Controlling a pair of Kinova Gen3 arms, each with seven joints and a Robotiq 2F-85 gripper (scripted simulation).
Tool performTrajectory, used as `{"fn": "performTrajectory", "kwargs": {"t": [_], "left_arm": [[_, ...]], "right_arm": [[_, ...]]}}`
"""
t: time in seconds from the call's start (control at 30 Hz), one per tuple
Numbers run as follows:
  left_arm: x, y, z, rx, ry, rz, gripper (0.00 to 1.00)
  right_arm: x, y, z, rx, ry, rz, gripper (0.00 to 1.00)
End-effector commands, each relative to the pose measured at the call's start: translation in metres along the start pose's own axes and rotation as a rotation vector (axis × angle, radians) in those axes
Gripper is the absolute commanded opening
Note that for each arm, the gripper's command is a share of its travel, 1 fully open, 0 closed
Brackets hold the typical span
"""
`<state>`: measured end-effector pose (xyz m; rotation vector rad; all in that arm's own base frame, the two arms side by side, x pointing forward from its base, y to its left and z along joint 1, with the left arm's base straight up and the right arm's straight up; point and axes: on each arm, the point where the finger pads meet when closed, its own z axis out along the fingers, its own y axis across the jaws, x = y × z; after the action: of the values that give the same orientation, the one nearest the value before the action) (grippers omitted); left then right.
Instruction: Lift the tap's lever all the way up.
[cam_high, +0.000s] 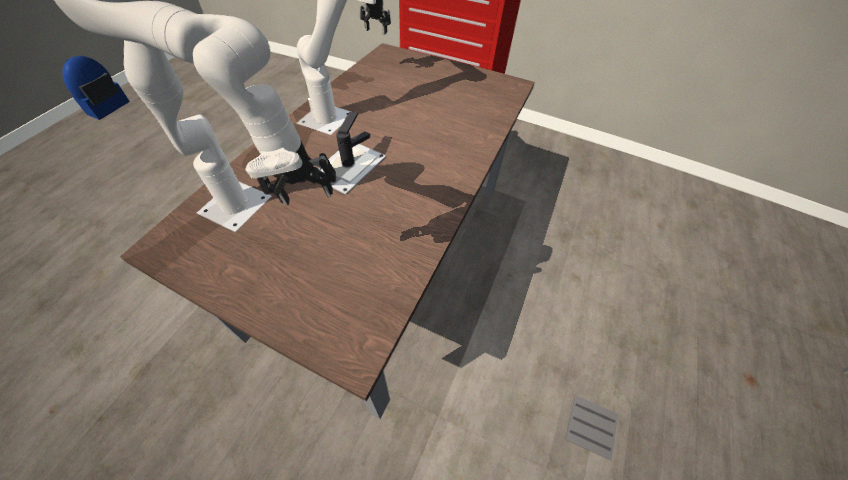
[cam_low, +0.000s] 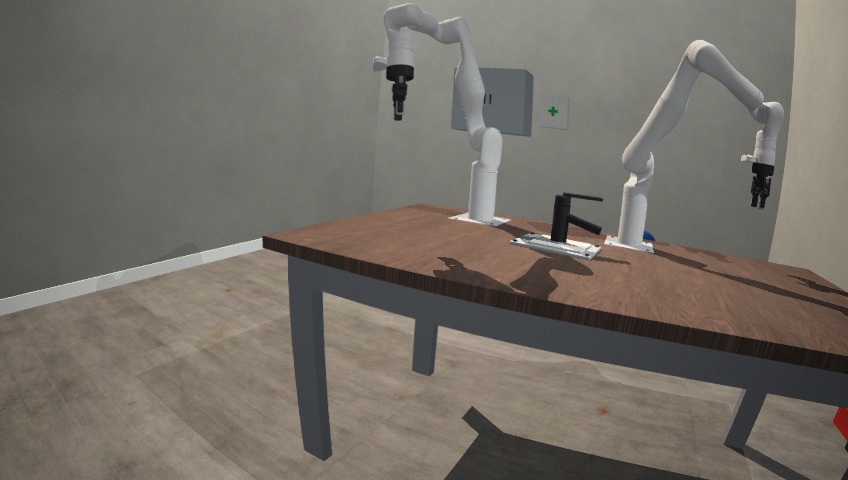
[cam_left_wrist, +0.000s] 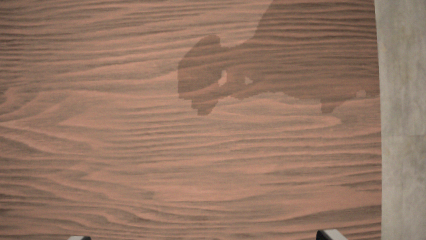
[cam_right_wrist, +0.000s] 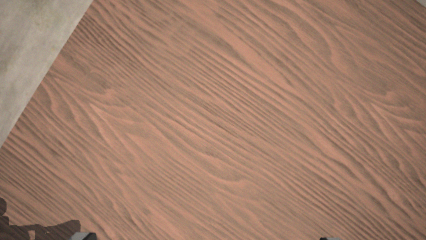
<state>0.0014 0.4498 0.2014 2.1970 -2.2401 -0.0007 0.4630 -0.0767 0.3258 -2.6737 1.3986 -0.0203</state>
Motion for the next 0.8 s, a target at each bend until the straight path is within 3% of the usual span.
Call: {"fn": "performTrajectory", "kwargs": {"t": [0.0, 0.23, 0.67, 0.73, 0.77], "left_arm": [[0.0, 0.001, 0.001, 0.003, -0.003, -0.019, 1.0], [0.0, 0.001, 0.001, 0.003, -0.003, -0.019, 1.0], [0.0, 0.001, 0.001, 0.003, -0.003, -0.019, 1.0], [0.0, 0.001, 0.001, 0.003, -0.003, -0.019, 1.0], [0.0, 0.001, 0.001, 0.003, -0.003, -0.019, 1.0]], "right_arm": [[-0.003, -0.003, 0.002, -0.005, 0.002, -0.032, 1.0], [-0.02, -0.015, 0.01, -0.022, -0.008, -0.133, 1.0], [-0.114, -0.074, 0.045, -0.084, -0.045, -0.68, 1.0], [-0.114, -0.074, 0.045, -0.084, -0.045, -0.68, 1.0], [-0.127, -0.081, 0.049, -0.09, -0.051, -0.755, 1.0]]}}
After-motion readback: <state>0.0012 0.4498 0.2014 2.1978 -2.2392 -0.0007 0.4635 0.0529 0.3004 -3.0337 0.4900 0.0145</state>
